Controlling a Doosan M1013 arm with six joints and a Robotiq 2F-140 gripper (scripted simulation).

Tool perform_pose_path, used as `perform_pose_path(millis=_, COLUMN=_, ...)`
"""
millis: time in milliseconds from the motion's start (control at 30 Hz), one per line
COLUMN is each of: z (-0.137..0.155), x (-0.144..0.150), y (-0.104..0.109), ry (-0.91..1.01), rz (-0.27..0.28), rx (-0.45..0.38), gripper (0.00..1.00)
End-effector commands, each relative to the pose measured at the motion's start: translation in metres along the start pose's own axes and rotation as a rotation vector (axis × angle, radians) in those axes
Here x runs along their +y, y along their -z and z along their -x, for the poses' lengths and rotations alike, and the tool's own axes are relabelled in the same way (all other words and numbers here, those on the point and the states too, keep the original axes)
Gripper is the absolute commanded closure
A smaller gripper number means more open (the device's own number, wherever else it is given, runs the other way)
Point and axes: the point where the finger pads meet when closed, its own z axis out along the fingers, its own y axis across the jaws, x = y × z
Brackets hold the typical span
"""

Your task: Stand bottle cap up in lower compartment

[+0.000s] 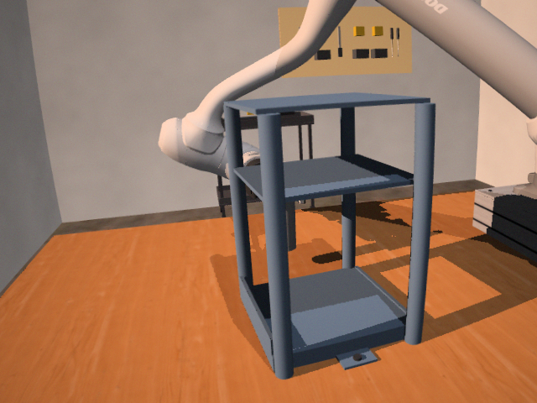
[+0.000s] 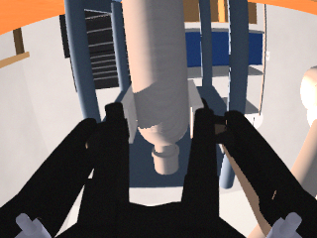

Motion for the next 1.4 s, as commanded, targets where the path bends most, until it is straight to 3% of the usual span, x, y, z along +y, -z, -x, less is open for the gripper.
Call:
perform_pose_path(millis=0, z=-0.001, x=-0.004, y=0.000, ry=-0.002, rz=-0.004, rx=0.004, gripper=1.00)
perform_pose_path(millis=800, z=-0.001, x=-0.005, y=-0.018, ry=-0.002, rz=-0.004, rx=0.004, gripper=1.00)
perform_pose_path(millis=1367, z=-0.001, x=-0.005, y=-0.057, ry=-0.002, rz=-0.004, rx=0.004, gripper=1.00)
